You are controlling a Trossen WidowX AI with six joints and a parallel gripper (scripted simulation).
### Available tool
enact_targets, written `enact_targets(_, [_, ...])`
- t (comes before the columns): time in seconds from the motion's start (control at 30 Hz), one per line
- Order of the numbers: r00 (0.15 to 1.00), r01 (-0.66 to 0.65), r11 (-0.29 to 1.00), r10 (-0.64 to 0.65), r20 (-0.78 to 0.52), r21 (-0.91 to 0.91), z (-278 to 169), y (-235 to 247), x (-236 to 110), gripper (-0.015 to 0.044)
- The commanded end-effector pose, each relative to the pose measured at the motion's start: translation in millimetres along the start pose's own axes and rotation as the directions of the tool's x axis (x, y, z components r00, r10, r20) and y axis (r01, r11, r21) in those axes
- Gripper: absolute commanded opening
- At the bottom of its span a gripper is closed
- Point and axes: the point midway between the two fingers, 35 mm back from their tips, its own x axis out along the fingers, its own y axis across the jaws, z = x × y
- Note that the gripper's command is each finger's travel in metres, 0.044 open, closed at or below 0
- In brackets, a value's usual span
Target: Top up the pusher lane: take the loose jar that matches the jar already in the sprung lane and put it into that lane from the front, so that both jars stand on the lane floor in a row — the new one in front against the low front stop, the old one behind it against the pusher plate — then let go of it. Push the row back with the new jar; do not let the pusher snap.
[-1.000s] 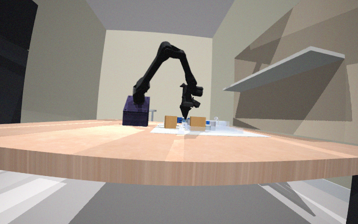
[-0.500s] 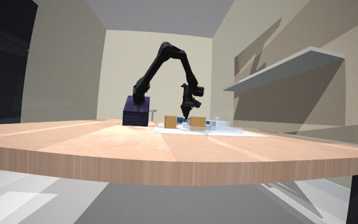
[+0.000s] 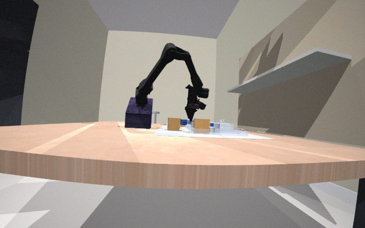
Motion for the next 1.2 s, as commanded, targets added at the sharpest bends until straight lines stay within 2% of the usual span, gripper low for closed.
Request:
enact_targets(0.0, [1.0,0.001,1.0,-0.001,0.025,0.017,11.7,-1.8,-4.5,0.0])
enact_targets(1.17, [1.0,0.001,1.0,-0.001,0.026,0.017,19.1,-2.7,-6.7,0.0])
